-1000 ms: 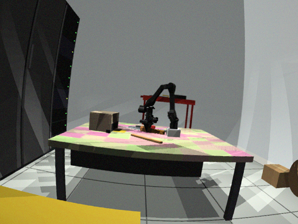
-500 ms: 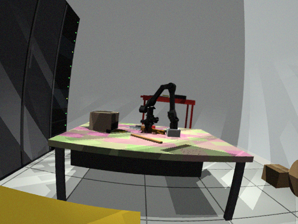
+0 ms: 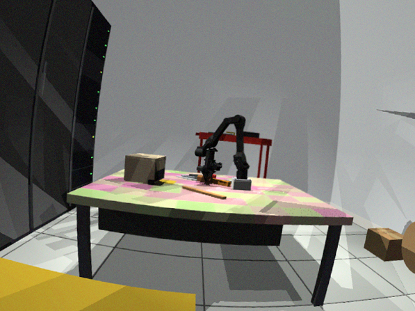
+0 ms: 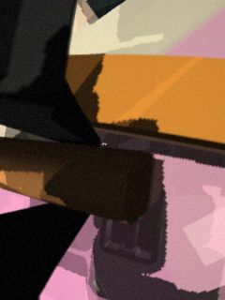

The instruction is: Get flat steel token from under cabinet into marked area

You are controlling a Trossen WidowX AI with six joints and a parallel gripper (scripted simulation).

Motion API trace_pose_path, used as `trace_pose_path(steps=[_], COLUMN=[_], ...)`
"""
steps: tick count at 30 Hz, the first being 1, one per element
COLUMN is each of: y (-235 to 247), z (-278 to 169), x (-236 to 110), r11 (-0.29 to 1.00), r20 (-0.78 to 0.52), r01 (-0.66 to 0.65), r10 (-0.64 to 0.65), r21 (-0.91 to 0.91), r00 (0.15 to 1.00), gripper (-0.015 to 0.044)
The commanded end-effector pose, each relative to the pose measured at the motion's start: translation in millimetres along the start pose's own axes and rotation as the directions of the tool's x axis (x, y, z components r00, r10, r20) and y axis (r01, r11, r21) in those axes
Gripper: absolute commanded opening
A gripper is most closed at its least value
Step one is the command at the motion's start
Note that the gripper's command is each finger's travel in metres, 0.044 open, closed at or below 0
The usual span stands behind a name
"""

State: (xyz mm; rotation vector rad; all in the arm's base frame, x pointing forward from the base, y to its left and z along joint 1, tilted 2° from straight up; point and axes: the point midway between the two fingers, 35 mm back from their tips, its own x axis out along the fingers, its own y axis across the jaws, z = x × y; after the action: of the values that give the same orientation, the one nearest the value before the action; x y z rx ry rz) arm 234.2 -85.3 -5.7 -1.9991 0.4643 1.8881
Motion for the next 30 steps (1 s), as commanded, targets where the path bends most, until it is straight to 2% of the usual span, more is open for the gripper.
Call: trace_pose_path(steps=[1, 30], y=[3.2, 3.3], z=[-0.7, -0.7], x=[-0.3, -0.3], r11=[1.000, 0.972], r20=[-0.003, -0.003], r01=[-0.005, -0.005], r10=[0.005, 0.005], r21=[0.009, 0.234], r00=[1.000, 1.000], gripper=[0.0000, 0.0000])
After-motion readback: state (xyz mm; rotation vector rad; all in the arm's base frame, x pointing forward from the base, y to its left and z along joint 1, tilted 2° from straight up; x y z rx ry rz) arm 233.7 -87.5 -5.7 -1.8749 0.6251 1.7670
